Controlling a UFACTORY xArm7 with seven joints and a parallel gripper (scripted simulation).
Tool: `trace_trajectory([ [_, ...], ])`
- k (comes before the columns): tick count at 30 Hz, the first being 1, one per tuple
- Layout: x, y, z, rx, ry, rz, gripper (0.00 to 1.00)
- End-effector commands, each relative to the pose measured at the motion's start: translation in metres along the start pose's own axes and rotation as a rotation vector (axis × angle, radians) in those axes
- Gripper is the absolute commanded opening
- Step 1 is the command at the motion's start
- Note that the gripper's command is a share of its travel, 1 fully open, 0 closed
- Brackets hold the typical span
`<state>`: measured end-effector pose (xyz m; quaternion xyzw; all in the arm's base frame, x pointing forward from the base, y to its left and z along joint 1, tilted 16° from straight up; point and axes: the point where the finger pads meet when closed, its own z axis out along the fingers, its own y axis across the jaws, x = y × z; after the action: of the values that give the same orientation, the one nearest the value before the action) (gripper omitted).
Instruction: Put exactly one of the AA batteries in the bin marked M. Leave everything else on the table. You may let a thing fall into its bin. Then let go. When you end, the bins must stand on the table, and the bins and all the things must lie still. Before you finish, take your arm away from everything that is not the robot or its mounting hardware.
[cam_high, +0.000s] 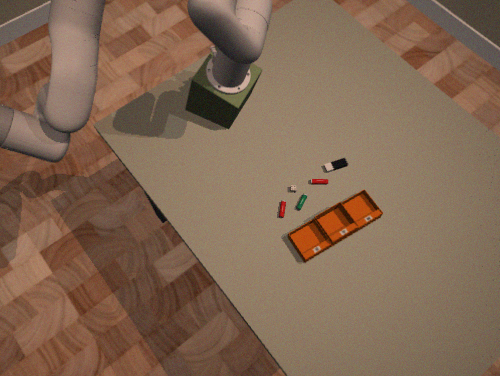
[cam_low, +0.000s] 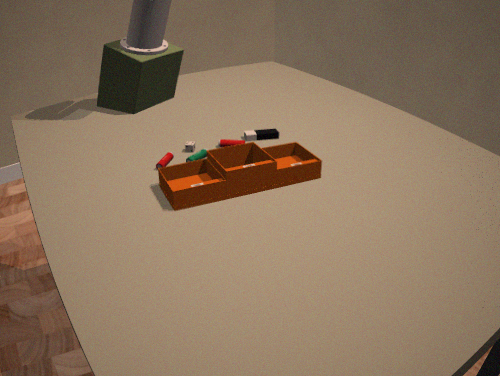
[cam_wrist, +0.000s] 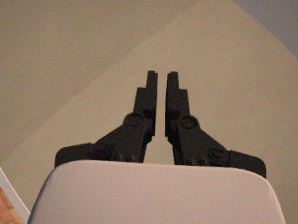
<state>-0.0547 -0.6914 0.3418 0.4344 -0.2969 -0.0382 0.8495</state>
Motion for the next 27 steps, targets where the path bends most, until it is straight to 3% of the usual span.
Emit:
trace_trajectory([
  [1, -0.016, -0.031, -0.031, -0.016, -0.003, 0.002, 0.07],
  [5, -0.021, -0.043, -0.042, -0.016, -0.003, 0.002, 0.07],
  [20, -0.059, -0.130, -0.123, -0.016, -0.003, 0.002, 0.07],
  [22, -0.059, -0.130, -0.123, -0.016, -0.003, 0.002, 0.07],
  [27, -0.072, -0.159, -0.150, -0.016, -0.004, 0.002, 0.07],
])
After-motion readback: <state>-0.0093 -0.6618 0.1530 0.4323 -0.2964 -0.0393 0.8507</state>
